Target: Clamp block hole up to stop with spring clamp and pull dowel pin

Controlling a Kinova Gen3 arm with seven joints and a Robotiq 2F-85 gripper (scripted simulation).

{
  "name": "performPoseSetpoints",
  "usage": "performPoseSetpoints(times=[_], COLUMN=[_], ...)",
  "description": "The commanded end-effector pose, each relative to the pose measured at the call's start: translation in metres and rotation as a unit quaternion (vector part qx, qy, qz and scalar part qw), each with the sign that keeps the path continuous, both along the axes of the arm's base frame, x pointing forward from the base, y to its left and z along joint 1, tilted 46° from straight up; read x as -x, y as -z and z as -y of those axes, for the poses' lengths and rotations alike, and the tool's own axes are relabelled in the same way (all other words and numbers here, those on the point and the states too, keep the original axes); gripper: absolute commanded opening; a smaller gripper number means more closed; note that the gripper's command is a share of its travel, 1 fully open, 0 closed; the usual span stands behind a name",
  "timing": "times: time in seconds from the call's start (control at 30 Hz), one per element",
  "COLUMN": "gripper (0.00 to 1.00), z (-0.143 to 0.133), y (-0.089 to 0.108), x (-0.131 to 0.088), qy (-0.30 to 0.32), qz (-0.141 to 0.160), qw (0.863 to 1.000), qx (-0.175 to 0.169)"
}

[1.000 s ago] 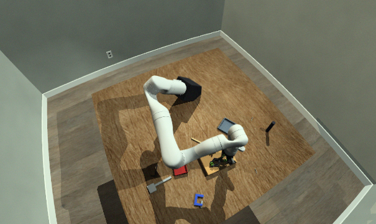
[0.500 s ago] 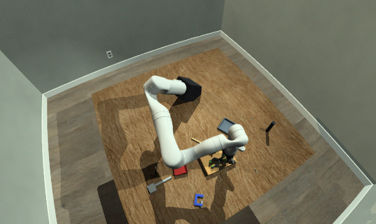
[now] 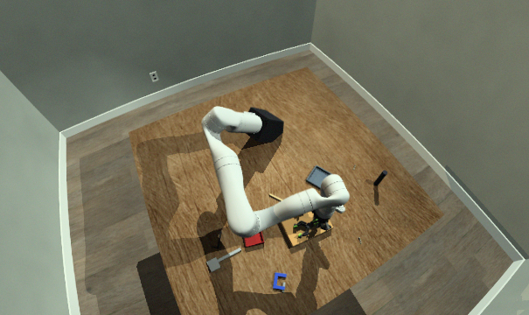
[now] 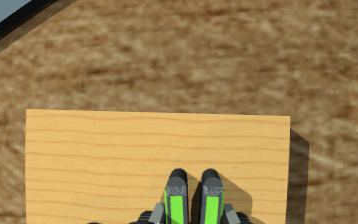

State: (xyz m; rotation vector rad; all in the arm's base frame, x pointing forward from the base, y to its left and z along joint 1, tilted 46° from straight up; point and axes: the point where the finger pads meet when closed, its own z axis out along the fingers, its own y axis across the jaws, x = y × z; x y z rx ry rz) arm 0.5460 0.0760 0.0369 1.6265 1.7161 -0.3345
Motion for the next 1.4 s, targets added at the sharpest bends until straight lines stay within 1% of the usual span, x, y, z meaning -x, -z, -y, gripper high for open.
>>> performPoseSetpoints(times=[0.0, 0.07, 0.1, 1.37], gripper=[0.34, 0.34, 0.32, 0.32], z=[-0.0013, -0.0014, -0.0014, -0.0023], y=[-0.001, -0.0011, -0.0011, -0.0021], x=[0.0, 0.0, 0.0, 0.0005], qy=[-0.001, -0.001, -0.001, -0.001], qz=[0.001, 0.001, 0.001, 0.001], qw=[1.0, 1.0, 1.0, 1.0], qx=[0.0, 0.0, 0.0, 0.0])
